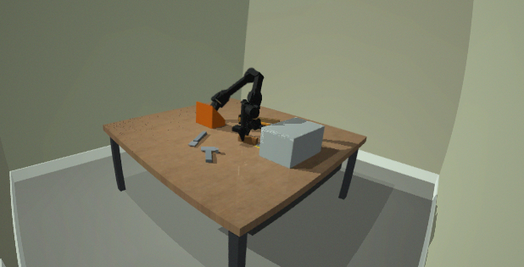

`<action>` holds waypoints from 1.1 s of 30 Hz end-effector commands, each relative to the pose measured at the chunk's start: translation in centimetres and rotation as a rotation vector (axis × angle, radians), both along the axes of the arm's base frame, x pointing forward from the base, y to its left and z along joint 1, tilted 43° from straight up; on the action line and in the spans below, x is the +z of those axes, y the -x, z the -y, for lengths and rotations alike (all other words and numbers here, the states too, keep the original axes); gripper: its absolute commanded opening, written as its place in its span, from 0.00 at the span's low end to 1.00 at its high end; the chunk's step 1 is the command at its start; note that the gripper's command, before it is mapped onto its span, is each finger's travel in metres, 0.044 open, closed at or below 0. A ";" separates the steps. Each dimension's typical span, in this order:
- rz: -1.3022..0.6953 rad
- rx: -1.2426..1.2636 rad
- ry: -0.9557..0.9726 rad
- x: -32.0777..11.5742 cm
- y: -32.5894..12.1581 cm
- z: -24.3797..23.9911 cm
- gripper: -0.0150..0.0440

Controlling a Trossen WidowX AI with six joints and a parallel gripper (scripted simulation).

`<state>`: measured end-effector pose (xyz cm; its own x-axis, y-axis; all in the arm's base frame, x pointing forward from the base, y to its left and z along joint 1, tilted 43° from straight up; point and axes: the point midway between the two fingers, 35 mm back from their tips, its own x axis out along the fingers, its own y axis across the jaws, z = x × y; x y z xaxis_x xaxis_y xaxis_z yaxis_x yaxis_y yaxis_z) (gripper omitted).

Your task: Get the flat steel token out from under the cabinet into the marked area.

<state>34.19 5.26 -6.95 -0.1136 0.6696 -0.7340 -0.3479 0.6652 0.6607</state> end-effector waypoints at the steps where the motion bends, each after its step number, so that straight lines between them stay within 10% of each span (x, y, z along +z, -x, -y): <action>1: -0.002 0.002 -0.001 -0.2 0.6 0.2 0.25; 33: -0.004 0.001 0.001 -0.9 4.2 1.5 0.25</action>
<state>30.55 3.87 -7.68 -0.1150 0.6681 -0.7351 -0.3474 0.6662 0.6599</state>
